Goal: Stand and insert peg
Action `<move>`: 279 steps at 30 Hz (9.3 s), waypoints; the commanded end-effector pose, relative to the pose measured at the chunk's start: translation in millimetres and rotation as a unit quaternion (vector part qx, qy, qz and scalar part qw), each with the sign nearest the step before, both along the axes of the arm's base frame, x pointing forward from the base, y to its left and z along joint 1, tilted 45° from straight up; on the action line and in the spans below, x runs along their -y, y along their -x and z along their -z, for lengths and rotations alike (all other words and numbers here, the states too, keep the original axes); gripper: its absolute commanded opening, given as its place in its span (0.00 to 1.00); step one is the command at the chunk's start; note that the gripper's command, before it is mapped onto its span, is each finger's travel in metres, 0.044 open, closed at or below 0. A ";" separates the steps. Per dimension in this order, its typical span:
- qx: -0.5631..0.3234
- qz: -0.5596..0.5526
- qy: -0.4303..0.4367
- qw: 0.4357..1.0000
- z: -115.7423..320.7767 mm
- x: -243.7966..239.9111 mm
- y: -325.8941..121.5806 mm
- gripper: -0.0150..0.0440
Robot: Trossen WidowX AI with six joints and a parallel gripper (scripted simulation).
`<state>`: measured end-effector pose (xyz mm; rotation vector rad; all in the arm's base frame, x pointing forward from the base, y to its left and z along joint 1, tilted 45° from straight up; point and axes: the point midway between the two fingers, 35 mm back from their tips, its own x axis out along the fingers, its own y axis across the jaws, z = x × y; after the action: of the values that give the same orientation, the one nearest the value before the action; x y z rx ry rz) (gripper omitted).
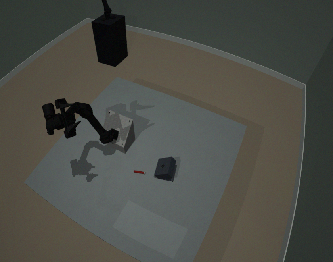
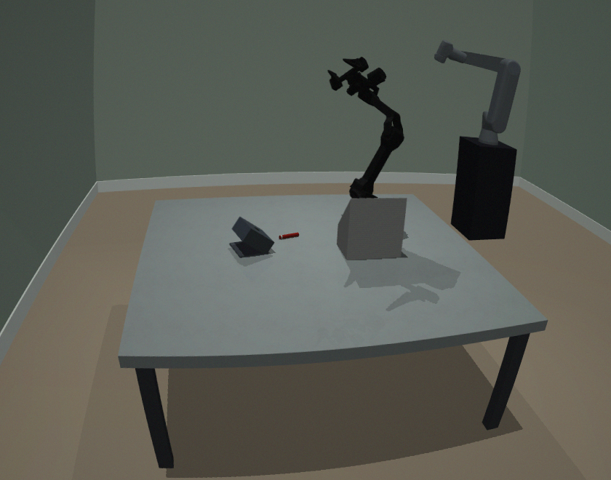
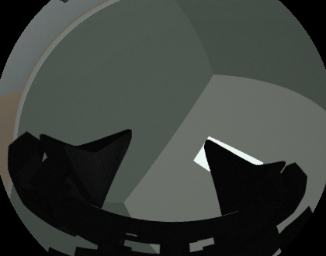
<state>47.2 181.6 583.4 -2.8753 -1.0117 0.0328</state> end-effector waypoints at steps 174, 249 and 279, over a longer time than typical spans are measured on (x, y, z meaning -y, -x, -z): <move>-0.073 0.778 -0.604 0.157 551.3 314.3 -257.4 1.00; -0.157 0.689 -0.674 0.214 538.2 306.5 -243.5 0.34; -0.225 0.601 -0.722 0.260 526.5 301.6 -228.0 0.34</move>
<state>276.2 -120.7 54.1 -0.8816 1.0786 -0.1271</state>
